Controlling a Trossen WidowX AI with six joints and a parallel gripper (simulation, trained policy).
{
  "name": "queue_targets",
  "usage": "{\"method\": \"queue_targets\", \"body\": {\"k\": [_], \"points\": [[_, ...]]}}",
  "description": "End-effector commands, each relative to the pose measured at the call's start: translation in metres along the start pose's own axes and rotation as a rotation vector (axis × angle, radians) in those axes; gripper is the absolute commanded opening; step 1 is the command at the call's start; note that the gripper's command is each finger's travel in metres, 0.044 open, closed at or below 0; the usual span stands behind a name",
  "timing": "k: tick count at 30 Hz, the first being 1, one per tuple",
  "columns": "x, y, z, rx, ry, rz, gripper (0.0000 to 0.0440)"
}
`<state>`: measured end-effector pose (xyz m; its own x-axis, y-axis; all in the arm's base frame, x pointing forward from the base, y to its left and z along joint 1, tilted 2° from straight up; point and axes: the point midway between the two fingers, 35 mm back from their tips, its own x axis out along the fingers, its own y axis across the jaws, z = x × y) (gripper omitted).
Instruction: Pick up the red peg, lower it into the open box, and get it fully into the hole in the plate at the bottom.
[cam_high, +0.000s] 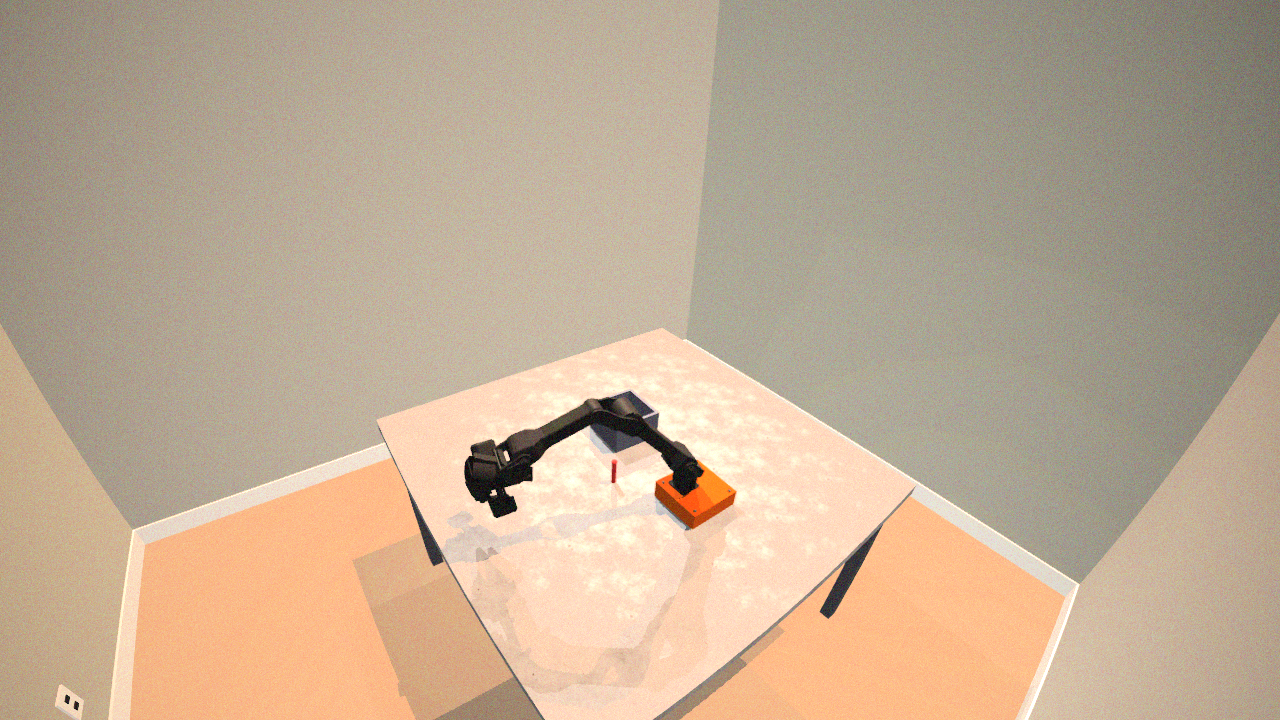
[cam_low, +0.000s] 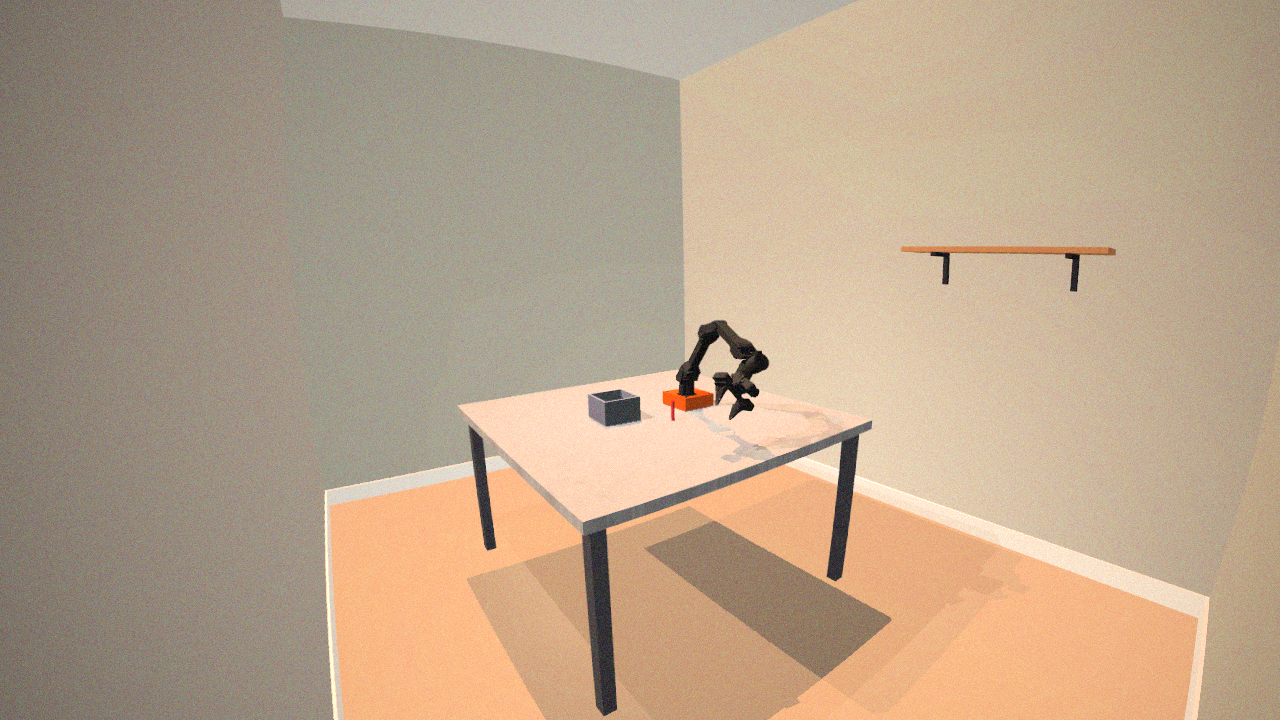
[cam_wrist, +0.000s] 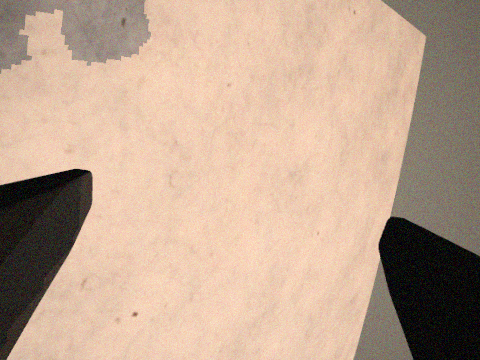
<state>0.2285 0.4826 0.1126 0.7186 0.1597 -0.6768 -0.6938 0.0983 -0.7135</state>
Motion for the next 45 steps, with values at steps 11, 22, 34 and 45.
{"method": "queue_targets", "body": {"k": [11, 22, 34, 45], "points": [[-0.016, -0.061, -0.030, 0.348, -0.036, 0.132, 0.0440], [-0.033, -0.106, -0.083, 0.715, 0.002, 0.235, 0.0440], [-0.037, -0.110, -0.155, 1.096, 0.170, 0.321, 0.0440], [-0.043, -0.083, -0.220, 1.412, 0.405, 0.341, 0.0440]]}}
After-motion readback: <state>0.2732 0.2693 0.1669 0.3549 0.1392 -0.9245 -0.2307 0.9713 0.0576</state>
